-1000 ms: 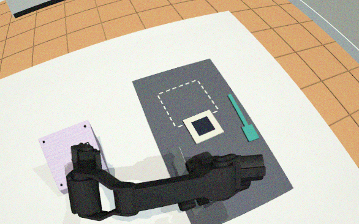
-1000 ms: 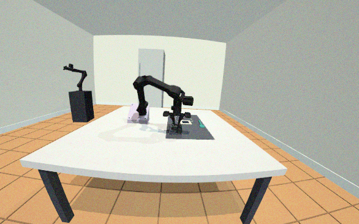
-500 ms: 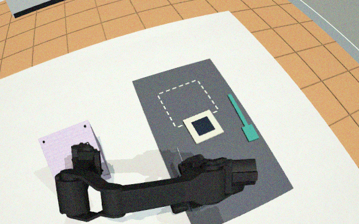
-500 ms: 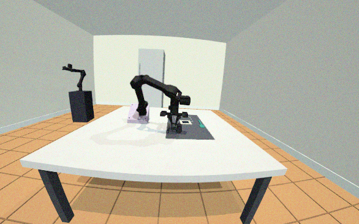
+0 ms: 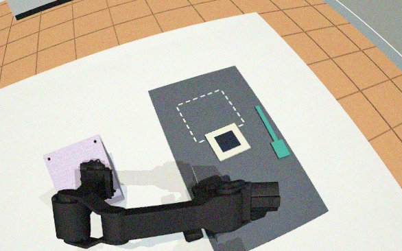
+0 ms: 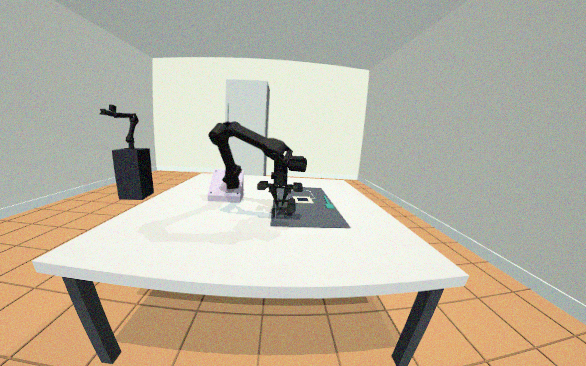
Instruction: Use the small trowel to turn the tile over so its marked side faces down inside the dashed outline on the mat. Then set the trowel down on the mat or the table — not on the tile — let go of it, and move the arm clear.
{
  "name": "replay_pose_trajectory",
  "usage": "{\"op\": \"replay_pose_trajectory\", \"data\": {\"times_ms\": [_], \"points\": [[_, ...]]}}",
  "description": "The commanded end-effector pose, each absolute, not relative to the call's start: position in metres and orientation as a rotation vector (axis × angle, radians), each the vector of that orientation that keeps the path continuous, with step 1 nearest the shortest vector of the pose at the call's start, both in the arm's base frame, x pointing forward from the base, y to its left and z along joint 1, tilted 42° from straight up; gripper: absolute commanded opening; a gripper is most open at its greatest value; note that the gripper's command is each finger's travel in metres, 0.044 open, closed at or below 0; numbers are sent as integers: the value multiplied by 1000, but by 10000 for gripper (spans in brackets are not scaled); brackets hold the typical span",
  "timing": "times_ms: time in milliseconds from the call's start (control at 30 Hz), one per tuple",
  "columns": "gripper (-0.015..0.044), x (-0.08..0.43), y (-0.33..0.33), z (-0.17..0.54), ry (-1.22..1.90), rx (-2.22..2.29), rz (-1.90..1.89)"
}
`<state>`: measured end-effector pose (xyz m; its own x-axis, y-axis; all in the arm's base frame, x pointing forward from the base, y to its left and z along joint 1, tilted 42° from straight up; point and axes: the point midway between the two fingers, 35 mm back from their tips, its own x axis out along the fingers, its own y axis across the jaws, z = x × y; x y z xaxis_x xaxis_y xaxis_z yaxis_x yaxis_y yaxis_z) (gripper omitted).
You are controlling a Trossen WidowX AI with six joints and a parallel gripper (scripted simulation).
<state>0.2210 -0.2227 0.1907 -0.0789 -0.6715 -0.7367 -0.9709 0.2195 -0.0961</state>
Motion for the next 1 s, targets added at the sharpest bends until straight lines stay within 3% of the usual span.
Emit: {"op": "replay_pose_trajectory", "data": {"times_ms": [0,967], "points": [[100,213,-223,186,1831,-1511,582],[100,173,-213,183,1832,-1511,584]]}}
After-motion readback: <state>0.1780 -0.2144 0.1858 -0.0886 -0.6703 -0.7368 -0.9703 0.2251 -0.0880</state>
